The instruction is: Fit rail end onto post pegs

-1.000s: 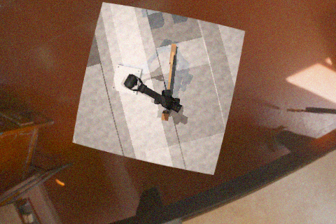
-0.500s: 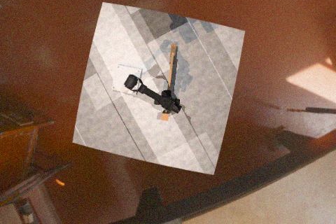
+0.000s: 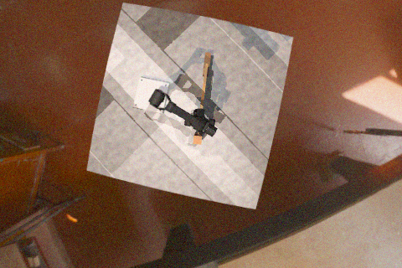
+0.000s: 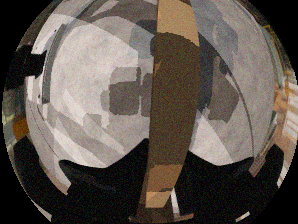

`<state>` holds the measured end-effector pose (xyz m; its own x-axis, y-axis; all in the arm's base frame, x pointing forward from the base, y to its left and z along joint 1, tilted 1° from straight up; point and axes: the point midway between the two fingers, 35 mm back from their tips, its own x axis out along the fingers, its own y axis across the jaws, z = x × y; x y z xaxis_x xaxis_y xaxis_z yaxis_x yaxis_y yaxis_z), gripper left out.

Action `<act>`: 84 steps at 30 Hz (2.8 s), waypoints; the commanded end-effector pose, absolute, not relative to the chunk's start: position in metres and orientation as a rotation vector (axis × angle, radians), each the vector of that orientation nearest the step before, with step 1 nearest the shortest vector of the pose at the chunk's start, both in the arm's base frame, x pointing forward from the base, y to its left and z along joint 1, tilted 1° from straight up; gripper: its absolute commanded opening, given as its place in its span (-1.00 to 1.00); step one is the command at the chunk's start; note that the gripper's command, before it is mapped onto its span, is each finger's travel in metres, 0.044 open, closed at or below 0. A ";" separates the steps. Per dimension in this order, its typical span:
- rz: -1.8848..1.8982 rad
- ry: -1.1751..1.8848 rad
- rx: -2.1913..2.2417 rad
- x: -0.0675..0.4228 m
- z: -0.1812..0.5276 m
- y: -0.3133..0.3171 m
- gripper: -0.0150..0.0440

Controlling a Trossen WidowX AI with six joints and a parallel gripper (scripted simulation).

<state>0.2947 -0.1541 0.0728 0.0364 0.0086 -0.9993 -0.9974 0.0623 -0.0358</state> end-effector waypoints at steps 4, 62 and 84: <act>1.136 1.205 -1.178 0.296 0.075 -0.158 -0.49; 1.136 1.205 -1.179 0.295 0.076 -0.168 -0.49; 1.136 1.205 -1.178 0.295 0.074 -0.162 -0.49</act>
<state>0.2938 -0.1634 0.0726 0.0320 0.0069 -0.9995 -0.9975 0.0630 -0.0315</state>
